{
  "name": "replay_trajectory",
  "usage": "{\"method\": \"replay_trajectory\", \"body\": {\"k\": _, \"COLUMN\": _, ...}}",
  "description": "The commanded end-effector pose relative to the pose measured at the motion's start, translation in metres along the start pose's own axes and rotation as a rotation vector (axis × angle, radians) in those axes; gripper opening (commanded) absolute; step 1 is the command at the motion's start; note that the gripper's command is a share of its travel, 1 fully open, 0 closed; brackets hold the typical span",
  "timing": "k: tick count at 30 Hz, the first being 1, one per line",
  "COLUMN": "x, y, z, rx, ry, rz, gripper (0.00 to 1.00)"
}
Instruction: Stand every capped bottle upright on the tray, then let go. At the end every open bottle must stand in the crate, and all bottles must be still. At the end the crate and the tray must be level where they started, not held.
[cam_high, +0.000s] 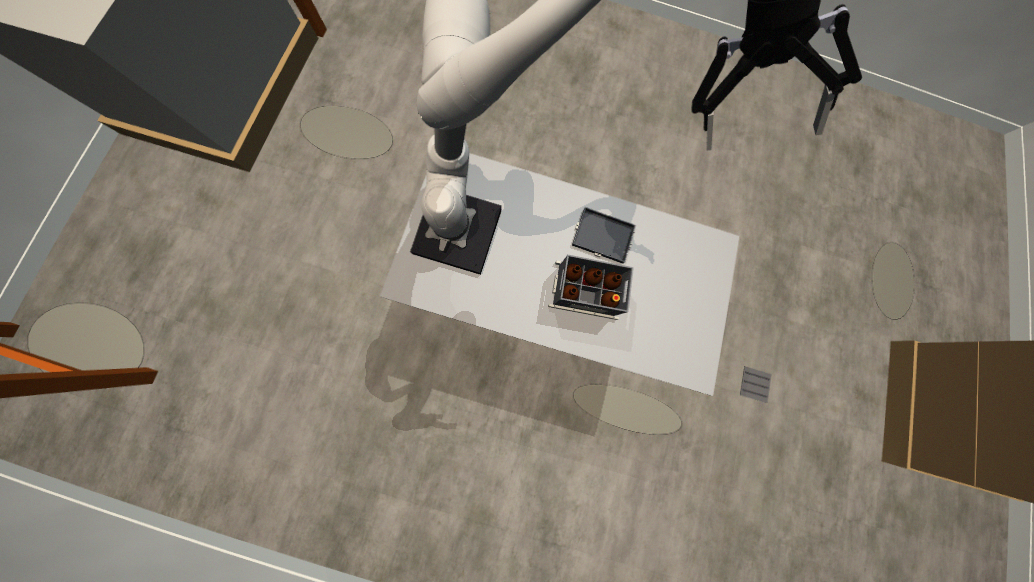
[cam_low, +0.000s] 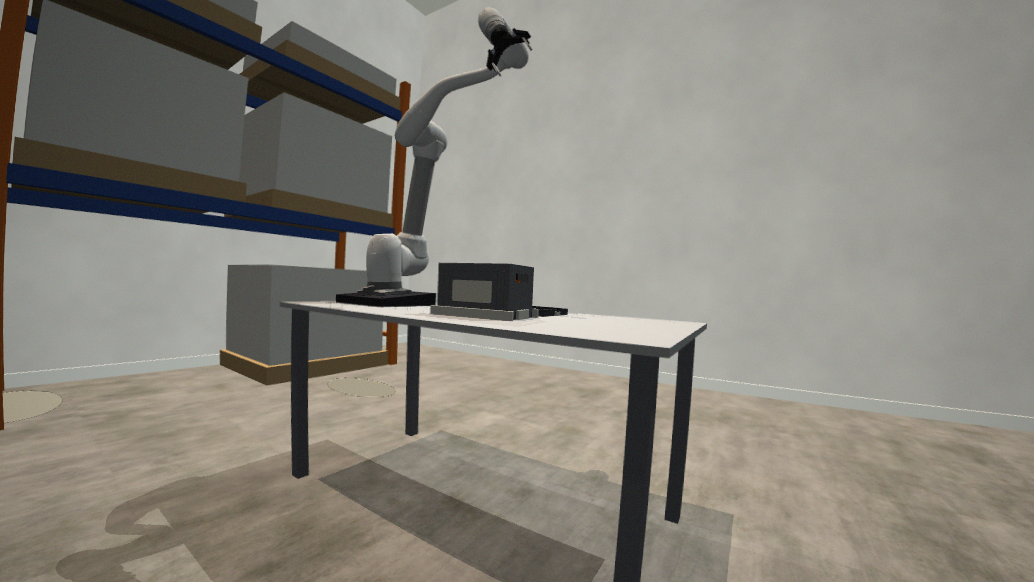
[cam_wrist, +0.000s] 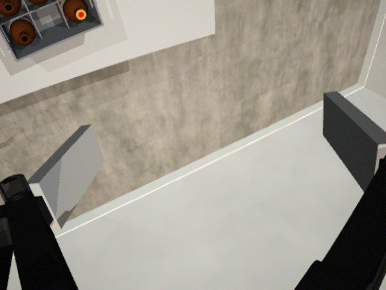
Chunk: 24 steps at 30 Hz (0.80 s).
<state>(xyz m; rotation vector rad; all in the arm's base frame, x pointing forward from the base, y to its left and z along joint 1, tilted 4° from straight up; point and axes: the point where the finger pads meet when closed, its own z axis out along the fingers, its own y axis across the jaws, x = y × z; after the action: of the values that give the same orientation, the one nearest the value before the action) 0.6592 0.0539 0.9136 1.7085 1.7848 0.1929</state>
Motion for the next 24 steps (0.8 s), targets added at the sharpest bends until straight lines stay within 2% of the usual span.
{"method": "replay_trajectory", "body": {"k": 1, "x": -0.004, "y": -0.004, "z": 0.007, "rx": 0.03, "ry": 0.017, "rz": -0.003, "gripper": 1.0}}
{"method": "replay_trajectory", "body": {"k": 5, "x": -0.007, "y": -0.007, "z": 0.011, "rx": 0.049, "ry": 0.028, "rz": -0.006, "gripper": 1.0}}
{"method": "replay_trajectory", "body": {"k": 19, "x": -0.029, "y": -0.028, "z": 0.046, "rx": 0.204, "ry": 0.116, "rz": -0.024, "gripper": 1.0}}
{"method": "replay_trajectory", "body": {"k": 21, "x": -0.029, "y": -0.028, "z": 0.046, "rx": 0.204, "ry": 0.116, "rz": -0.024, "gripper": 1.0}}
{"method": "replay_trajectory", "body": {"k": 24, "x": -0.034, "y": -0.032, "z": 0.053, "rx": 0.235, "ry": 0.133, "rz": -0.029, "gripper": 1.0}}
